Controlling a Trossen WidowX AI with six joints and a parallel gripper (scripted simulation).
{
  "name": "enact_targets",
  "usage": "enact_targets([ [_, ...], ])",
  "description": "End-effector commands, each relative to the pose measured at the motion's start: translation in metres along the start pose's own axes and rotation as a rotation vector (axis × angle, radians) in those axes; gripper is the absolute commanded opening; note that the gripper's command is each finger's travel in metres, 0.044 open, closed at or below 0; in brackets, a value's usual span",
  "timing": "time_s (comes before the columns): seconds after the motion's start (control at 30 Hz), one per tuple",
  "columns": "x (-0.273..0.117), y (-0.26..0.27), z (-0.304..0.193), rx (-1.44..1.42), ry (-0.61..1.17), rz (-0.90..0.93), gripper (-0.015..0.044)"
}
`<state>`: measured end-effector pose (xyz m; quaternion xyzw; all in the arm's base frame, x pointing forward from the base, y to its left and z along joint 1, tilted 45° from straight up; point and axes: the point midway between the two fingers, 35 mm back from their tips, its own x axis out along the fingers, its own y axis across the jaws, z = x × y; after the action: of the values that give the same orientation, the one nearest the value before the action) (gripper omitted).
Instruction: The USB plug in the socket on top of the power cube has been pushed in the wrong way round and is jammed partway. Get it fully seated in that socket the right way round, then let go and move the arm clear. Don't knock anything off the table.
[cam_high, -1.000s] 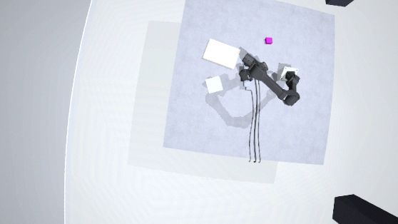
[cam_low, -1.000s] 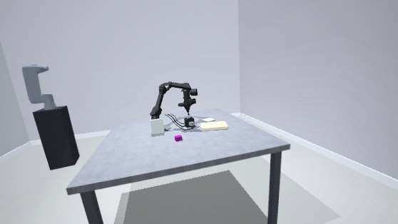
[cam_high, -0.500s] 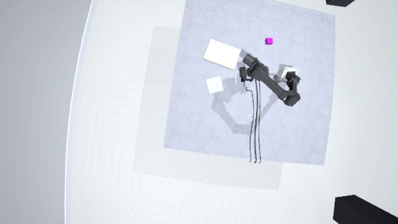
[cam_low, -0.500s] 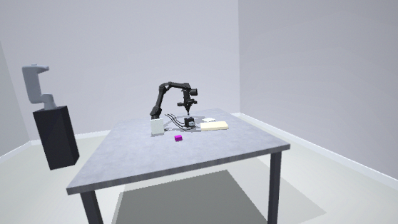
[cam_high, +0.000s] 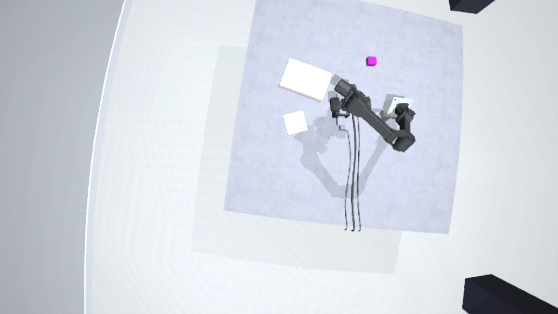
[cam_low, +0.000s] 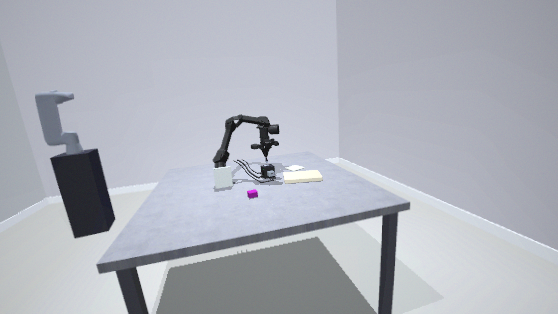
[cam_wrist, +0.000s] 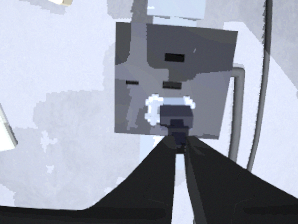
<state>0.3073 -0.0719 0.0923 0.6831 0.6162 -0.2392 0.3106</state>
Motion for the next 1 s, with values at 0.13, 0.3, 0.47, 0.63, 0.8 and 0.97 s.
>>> enact_targets([
  [0.13, 0.0011, 0.0001, -0.0007, 0.005, 0.006, 0.000, 0.0000],
  [0.3, 0.0017, 0.0002, -0.0011, 0.008, 0.009, 0.000, 0.0000],
  [0.47, 0.0022, 0.0002, -0.0015, 0.011, 0.013, 0.000, 0.0000],
  [0.63, 0.0028, 0.0003, -0.0019, 0.014, 0.016, 0.000, 0.0000],
  [0.8, 0.0034, 0.0003, -0.0023, 0.018, 0.019, 0.000, 0.0000],
  [0.97, 0.0040, 0.0004, -0.0027, 0.021, 0.022, 0.000, 0.0000],
])
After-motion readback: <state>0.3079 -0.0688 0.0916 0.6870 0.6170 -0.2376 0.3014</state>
